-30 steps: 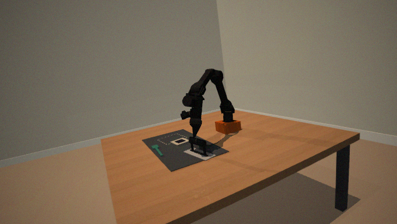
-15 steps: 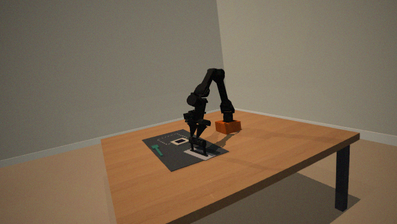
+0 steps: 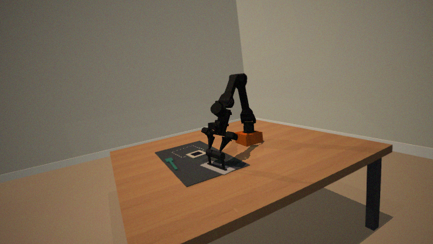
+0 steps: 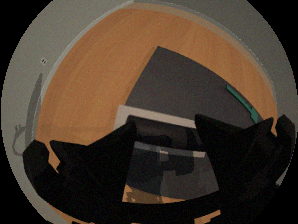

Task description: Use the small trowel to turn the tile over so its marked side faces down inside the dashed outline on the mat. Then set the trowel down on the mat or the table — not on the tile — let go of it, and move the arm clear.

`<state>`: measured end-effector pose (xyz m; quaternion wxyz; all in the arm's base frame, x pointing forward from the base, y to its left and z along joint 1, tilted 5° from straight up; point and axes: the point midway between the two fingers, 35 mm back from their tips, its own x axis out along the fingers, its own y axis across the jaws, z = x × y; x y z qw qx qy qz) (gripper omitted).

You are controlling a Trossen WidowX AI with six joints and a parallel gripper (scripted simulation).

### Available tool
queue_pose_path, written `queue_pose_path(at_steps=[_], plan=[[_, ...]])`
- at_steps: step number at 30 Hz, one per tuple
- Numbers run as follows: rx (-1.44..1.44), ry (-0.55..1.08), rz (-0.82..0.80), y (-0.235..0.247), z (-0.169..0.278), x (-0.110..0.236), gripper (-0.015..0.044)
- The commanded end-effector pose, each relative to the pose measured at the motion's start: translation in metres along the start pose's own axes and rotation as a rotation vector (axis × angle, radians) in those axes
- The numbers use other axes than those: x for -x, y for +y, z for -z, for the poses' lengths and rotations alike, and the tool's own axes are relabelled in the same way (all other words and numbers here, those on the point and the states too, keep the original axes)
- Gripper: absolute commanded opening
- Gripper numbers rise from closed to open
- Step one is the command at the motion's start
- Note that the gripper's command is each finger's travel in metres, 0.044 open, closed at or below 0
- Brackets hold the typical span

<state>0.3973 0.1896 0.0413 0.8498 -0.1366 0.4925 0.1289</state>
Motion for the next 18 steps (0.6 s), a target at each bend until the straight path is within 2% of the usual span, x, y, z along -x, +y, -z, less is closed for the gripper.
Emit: queue_pose_path(at_steps=[1, 18], plan=[[0.138, -0.039, 0.021, 0.000, 0.004, 0.001, 0.0300], [0.569, -0.114, 0.103, -0.008, 0.025, 0.000, 0.0300]])
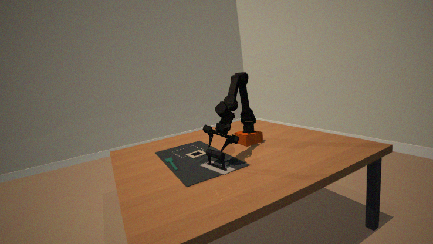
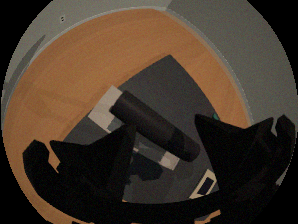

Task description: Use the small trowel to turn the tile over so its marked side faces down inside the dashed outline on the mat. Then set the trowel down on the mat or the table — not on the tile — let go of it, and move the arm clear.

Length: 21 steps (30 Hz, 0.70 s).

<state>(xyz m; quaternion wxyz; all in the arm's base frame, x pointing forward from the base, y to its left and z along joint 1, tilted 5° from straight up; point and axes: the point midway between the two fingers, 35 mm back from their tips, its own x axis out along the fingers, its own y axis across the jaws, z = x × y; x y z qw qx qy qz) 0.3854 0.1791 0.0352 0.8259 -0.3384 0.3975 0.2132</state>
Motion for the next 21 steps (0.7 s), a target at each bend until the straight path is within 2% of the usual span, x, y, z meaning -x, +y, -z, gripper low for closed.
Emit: queue_pose_path(at_steps=[1, 21], plan=[[0.142, -0.006, 0.028, 0.001, 0.010, 0.000, 0.0300], [0.783, -0.027, 0.177, 0.003, 0.042, 0.008, 0.0300]])
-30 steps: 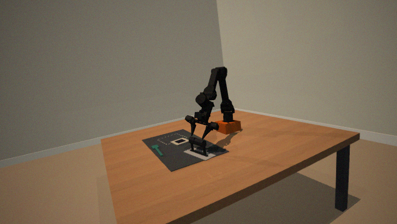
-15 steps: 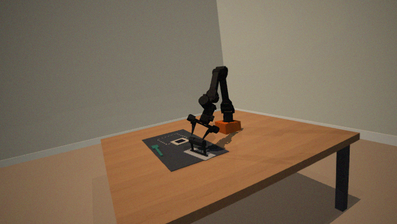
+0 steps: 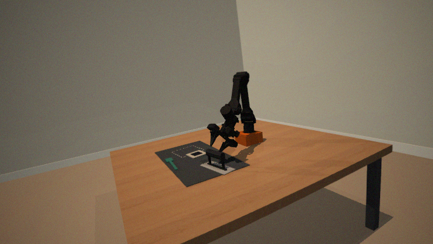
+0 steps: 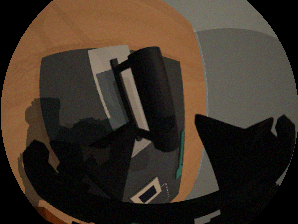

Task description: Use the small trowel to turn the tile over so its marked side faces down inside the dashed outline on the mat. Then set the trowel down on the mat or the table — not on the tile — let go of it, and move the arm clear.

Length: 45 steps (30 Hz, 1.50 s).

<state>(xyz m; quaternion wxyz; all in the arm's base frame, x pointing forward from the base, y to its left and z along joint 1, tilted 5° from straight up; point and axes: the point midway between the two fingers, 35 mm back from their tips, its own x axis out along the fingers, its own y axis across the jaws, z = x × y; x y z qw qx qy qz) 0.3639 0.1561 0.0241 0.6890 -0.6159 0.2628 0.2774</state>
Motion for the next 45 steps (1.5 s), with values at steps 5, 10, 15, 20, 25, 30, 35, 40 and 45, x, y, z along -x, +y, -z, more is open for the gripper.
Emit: queue_pose_path(at_steps=[5, 10, 15, 20, 25, 30, 35, 40, 45], plan=[[0.132, 0.012, 0.024, 0.007, 0.007, 0.003, 0.0300], [0.132, 0.012, 0.024, 0.007, 0.007, 0.002, 0.0300], [0.132, 0.012, 0.025, 0.006, 0.007, -0.005, 0.0300], [0.132, 0.012, 0.025, 0.005, 0.007, -0.013, 0.0300], [0.132, 0.013, 0.025, 0.004, 0.007, -0.020, 0.0300], [0.132, 0.013, 0.025, 0.004, 0.007, -0.028, 0.0300], [0.132, 0.013, 0.026, 0.004, 0.007, -0.036, 0.0300], [0.132, 0.013, 0.026, 0.004, 0.007, -0.044, 0.0300], [0.132, 0.013, 0.027, 0.004, 0.007, -0.052, 0.0300]])
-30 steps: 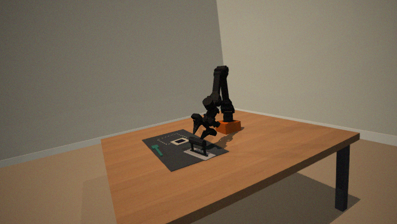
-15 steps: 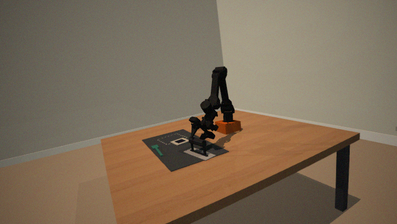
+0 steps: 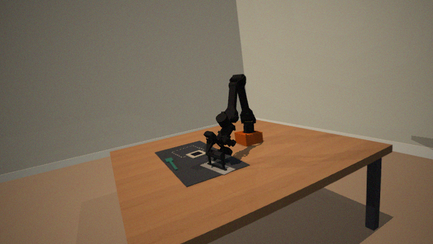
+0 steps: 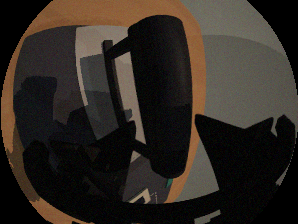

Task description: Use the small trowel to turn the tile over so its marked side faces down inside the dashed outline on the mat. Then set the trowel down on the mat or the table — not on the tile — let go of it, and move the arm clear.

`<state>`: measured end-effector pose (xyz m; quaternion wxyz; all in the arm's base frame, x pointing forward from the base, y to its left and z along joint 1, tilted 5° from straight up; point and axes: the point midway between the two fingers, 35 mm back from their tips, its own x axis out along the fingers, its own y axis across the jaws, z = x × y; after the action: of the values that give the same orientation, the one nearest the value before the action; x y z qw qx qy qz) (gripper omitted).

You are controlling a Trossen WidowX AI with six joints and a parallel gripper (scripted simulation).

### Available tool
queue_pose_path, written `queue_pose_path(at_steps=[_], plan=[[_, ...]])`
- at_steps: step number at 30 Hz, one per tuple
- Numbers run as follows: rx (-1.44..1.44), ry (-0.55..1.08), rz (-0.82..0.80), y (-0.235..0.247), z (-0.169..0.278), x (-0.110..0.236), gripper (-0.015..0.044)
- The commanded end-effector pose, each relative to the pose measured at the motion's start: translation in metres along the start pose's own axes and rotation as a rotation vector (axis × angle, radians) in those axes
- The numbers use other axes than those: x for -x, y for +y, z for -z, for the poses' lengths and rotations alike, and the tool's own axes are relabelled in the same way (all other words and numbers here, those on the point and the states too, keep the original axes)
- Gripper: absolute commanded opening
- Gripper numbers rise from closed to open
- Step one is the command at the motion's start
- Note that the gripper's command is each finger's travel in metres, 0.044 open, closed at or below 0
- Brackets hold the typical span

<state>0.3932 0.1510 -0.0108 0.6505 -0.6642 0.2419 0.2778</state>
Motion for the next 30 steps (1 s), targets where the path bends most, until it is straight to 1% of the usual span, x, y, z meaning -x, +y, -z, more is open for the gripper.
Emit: queue_pose_path(at_steps=[1, 4, 10, 30], plan=[[0.006, -0.005, -0.002, 0.0007, -0.0008, -0.0090, 0.0300], [0.006, -0.005, -0.002, 0.0009, -0.0007, -0.0114, 0.0300], [0.006, -0.005, -0.002, 0.0009, -0.0007, -0.0114, 0.0142], [0.006, -0.005, -0.002, 0.0009, -0.0007, -0.0114, 0.0009]])
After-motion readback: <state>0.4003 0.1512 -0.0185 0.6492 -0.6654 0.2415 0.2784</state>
